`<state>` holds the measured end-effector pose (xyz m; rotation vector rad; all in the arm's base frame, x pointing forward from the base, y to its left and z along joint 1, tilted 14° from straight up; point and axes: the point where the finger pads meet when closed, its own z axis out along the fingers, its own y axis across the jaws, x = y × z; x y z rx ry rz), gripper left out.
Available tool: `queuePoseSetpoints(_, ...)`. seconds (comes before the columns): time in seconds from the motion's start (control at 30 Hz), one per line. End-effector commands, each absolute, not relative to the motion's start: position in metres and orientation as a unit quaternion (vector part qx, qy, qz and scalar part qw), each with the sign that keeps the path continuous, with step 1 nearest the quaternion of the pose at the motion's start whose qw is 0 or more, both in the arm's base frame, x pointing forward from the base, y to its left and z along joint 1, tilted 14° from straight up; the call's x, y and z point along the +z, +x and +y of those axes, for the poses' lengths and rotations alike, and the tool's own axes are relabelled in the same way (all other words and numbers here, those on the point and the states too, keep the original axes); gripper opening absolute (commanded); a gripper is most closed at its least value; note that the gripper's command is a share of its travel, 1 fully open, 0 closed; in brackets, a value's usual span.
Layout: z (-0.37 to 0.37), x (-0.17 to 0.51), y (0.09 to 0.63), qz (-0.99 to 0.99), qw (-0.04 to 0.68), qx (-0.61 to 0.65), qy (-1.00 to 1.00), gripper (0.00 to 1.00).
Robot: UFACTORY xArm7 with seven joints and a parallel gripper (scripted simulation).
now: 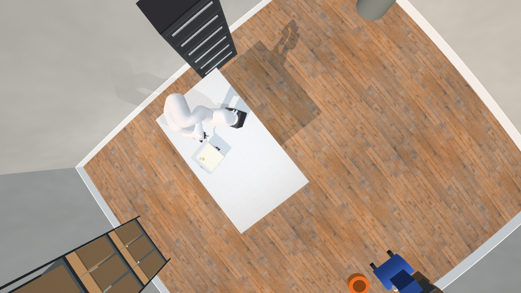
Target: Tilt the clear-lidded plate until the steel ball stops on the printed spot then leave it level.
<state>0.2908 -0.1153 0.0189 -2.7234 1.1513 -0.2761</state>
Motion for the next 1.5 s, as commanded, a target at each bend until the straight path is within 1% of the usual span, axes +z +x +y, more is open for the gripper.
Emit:
queuePoseSetpoints(0.0,-0.1139,0.0184,0.29,0.385,0.087,-0.091,-0.914,0.0)
queuePoseSetpoints(1.47,-0.1142,0.018,0.2902,0.385,0.087,-0.091,-0.914,0.0)
